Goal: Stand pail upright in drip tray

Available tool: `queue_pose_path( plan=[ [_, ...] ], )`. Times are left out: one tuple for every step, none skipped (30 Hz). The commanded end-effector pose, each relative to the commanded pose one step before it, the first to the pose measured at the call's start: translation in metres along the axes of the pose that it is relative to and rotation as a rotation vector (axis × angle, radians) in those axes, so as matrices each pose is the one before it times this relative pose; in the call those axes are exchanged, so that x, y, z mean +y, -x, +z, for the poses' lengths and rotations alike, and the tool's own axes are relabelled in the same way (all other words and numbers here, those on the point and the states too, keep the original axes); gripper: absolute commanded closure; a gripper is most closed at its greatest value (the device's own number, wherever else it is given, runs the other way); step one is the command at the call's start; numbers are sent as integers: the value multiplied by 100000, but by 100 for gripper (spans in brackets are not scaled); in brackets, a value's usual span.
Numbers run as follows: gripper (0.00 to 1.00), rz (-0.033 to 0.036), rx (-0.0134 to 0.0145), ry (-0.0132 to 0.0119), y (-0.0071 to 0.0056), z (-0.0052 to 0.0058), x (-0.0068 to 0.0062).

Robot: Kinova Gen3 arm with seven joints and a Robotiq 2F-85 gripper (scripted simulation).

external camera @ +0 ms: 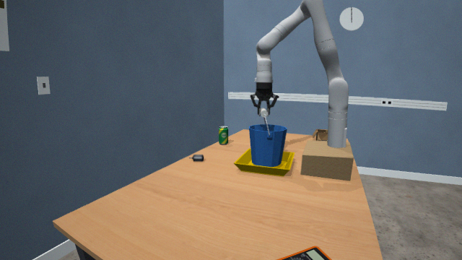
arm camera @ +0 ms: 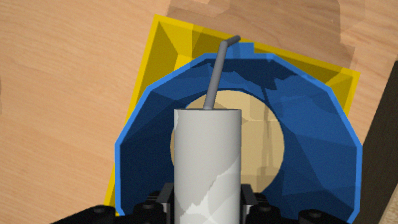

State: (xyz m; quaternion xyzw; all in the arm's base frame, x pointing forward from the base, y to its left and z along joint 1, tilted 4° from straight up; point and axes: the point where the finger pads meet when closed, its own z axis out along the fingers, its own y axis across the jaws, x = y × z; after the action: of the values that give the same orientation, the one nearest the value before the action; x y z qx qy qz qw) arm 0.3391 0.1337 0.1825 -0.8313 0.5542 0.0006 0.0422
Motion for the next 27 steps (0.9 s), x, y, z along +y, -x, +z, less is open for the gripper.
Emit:
queue_pose_path(
  plan=[
    [90, 135, 182, 219, -25, 569, 42],
    [90, 1, 3, -4, -4, 99, 2],
    [90, 0, 4, -10, -4, 94, 1],
    [90, 0, 5, -11, -4, 90, 1],
    [90, 1, 5, -11, -4, 88, 0],
    [90, 0, 5, -12, -4, 84, 0],
    [90, 0, 5, -13, -3, 81, 0],
    [90, 0, 5, -14, -3, 77, 0],
    [90, -1, 5, -14, -3, 74, 0],
    [90, 0, 5, -12, -3, 72, 0],
    [90, 0, 5, -13, -3, 68, 0],
    [90, 0, 0, 0, 0, 0, 0],
    [90, 0, 0, 0, 0, 0, 0],
    [90, -13, 62, -213, -6, -7, -29],
    [90, 4, -15, 58, -1, 86, 10],
    [90, 4, -14, 53, -1, 82, 9],
    [90, 2, -6, 22, -2, 67, 5],
    [90, 0, 0, 1, -2, 56, 2],
    [90, 0, 3, -8, -2, 50, 0],
    [90, 0, 5, -12, -2, 45, -1],
    [90, 0, 5, -14, -2, 41, -1],
    [90, 0, 5, -14, -2, 37, -1],
    [90, 0, 5, -14, -2, 34, -1],
    [90, -1, 5, -14, -2, 31, -1],
    [90, -1, 4, -14, -1, 28, -1],
    [90, -1, 4, -13, -1, 25, -1],
    [90, -1, 4, -13, -1, 22, -1]
  ],
)
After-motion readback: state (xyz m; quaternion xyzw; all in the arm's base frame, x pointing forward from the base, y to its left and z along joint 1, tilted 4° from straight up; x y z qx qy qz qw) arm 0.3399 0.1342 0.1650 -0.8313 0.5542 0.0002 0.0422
